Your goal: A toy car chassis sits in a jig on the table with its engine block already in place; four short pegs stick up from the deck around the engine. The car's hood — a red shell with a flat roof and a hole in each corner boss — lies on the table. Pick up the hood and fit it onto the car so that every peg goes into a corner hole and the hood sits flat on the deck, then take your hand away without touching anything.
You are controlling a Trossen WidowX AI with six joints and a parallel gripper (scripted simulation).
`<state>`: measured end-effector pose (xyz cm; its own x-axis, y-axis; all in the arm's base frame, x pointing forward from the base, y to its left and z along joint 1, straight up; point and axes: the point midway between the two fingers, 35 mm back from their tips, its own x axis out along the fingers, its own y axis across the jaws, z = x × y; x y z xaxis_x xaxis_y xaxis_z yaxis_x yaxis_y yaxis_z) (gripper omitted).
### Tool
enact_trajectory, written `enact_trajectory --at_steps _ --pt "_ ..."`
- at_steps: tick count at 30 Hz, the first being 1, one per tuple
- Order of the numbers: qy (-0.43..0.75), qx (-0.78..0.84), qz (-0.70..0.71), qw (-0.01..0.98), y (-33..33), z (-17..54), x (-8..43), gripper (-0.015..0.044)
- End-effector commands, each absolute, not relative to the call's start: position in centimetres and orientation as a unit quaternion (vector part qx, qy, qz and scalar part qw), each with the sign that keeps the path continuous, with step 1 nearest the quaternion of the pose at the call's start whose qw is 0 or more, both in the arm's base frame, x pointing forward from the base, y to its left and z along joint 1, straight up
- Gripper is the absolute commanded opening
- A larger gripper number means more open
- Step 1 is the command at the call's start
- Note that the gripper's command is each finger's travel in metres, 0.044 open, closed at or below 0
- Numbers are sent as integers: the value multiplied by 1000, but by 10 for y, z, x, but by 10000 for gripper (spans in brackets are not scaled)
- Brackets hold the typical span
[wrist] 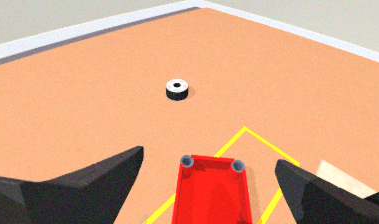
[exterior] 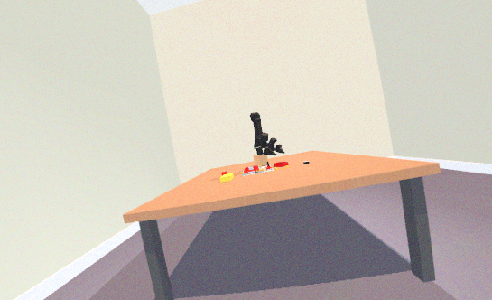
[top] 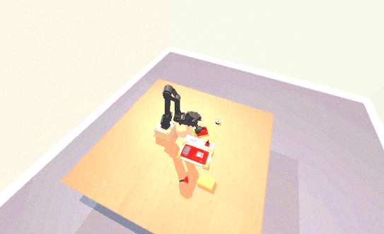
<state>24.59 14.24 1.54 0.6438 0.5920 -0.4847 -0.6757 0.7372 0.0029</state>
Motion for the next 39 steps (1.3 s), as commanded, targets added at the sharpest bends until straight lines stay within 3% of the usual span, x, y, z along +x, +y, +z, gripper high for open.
enact_trajectory --at_steps 1,39 --pt "238 -94 350 901 141 11 244 440" --pt "234 -106 357 898 138 -8 250 440"
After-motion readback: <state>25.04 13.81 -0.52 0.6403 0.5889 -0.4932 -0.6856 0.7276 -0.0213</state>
